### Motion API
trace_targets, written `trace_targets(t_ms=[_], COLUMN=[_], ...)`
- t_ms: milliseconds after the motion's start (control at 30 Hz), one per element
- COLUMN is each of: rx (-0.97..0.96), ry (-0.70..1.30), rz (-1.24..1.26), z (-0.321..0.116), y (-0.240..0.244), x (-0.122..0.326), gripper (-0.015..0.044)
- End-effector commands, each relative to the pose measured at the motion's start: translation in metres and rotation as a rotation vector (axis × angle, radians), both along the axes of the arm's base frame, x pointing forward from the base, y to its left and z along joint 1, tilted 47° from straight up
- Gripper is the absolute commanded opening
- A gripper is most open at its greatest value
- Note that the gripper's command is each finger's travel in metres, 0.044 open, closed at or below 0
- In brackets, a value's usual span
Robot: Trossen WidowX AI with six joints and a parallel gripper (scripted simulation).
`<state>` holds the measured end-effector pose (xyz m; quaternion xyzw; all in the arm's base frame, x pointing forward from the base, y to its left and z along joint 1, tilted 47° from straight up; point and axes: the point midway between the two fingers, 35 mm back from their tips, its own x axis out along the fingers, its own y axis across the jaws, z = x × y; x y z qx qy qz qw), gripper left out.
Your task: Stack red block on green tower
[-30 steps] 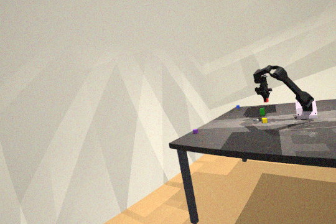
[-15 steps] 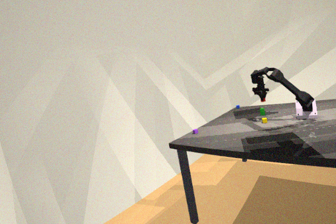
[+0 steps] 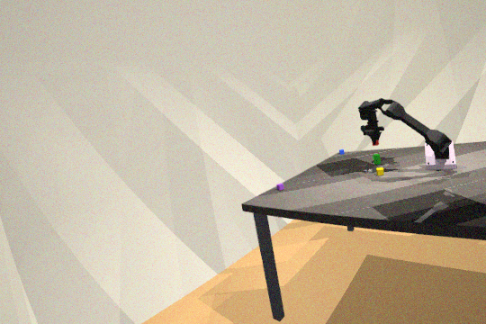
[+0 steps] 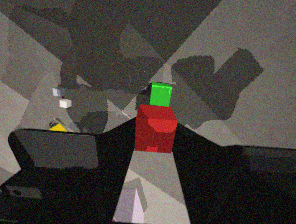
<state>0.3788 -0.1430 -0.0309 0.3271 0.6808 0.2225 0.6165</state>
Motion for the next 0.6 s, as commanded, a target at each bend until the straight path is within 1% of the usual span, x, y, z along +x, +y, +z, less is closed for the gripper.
trace_targets(t_ms=[0, 167, 400, 567], rx=[-0.003, -0.003, -0.002, -0.002], ry=[0.000, 0.000, -0.001, -0.001], rz=[0.004, 0.004, 0.004, 0.004], z=[-0.010, -0.016, -0.032, -0.033], y=[-0.005, -0.005, 0.013, 0.018], x=[0.005, 0.007, 0.006, 0.007], gripper=[0.0000, 0.0000, 0.0000, 0.0000])
